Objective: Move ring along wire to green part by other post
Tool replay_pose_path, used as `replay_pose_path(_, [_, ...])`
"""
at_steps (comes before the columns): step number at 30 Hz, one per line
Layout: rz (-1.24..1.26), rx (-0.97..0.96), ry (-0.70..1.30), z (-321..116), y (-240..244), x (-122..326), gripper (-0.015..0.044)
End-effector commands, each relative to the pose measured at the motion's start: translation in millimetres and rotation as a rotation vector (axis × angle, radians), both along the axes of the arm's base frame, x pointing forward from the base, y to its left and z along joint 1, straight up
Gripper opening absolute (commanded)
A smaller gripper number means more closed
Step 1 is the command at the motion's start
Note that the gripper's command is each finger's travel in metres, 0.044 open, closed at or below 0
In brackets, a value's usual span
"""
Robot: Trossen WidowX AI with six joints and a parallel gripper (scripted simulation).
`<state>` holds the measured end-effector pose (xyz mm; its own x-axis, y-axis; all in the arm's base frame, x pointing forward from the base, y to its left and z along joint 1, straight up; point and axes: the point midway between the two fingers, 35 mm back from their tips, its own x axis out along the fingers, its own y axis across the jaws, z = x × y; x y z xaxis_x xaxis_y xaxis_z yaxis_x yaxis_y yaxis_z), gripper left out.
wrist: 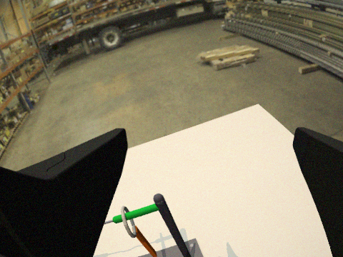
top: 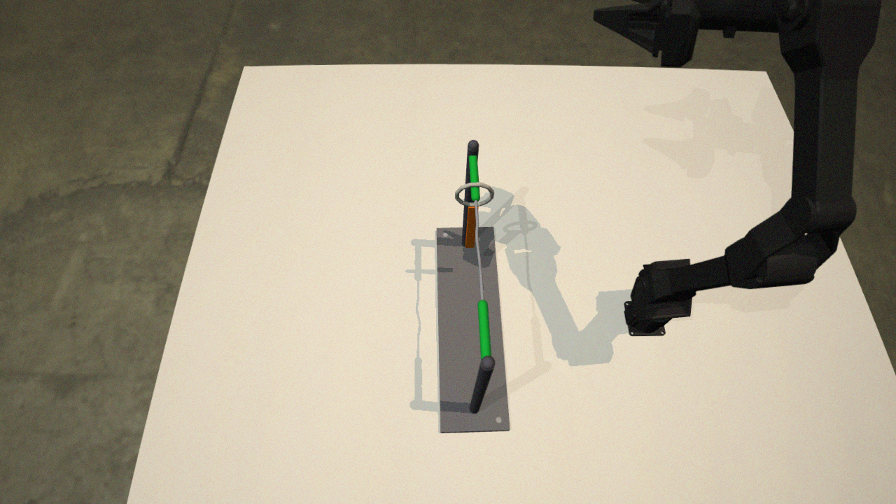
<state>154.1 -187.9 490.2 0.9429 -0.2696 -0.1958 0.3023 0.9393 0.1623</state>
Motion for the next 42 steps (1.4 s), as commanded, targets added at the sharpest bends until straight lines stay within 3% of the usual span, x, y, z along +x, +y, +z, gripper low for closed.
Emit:
replay_pose_path(1, [0.001,0.000,0.000,-0.7,-0.3,0.3,0.0374])
replay_pose_path(9, [0.040,-0.018,0.007,-32.9,-12.2,12.3,0.0164])
replay_pose_path(25, [0.124,-0.055,0.019,-120.7,-18.5,40.2,0.0160])
replay_pose_path(42, [0.213,-0.094,0.025,-230.2,8.8,60.2,0.0160])
